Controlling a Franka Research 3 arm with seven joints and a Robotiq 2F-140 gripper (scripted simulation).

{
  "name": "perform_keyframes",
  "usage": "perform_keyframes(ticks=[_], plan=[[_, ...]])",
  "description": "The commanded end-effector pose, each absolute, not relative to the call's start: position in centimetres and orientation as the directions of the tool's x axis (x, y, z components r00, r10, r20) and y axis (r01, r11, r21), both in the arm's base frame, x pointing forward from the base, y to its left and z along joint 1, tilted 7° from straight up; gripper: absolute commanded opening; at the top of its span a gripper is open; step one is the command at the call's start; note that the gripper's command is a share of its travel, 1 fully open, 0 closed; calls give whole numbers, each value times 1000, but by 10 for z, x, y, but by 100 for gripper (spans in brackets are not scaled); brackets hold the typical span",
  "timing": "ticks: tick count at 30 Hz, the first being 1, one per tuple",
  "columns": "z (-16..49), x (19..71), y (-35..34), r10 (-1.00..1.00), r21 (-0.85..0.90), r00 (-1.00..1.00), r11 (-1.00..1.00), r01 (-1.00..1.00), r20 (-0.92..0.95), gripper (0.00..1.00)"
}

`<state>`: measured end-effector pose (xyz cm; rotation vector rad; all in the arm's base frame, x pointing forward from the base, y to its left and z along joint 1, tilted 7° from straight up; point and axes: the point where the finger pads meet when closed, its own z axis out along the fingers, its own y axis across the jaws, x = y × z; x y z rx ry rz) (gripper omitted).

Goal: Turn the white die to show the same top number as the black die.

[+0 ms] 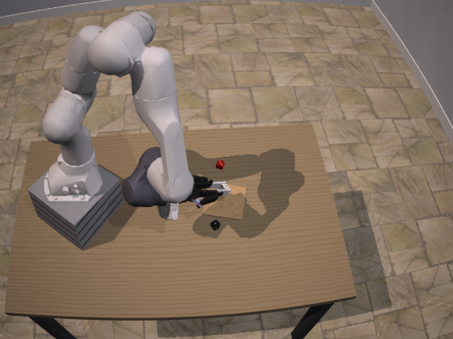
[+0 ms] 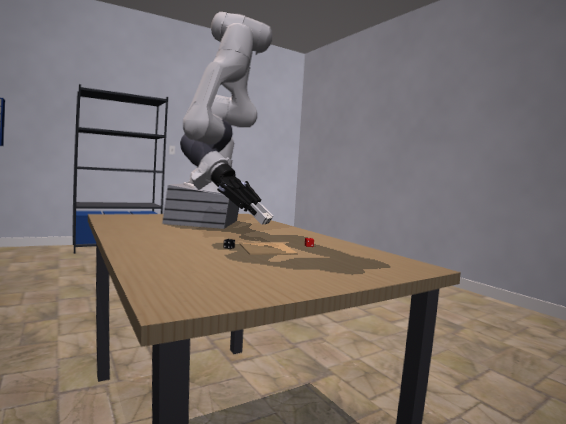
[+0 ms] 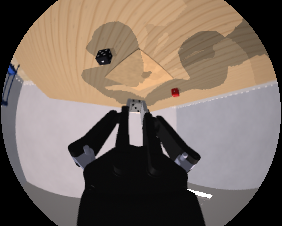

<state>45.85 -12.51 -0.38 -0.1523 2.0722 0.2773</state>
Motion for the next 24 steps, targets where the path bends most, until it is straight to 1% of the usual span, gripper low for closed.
perform_keyframes(ticks=[1, 18, 24], plan=[[9, 472, -117, -69, 50, -384, 955, -291, -921, 13], [-2, 472, -117, -65, 49, -371, 956, -290, -926, 13], [-22, 474, -115, -65, 49, -371, 956, -290, -926, 13]])
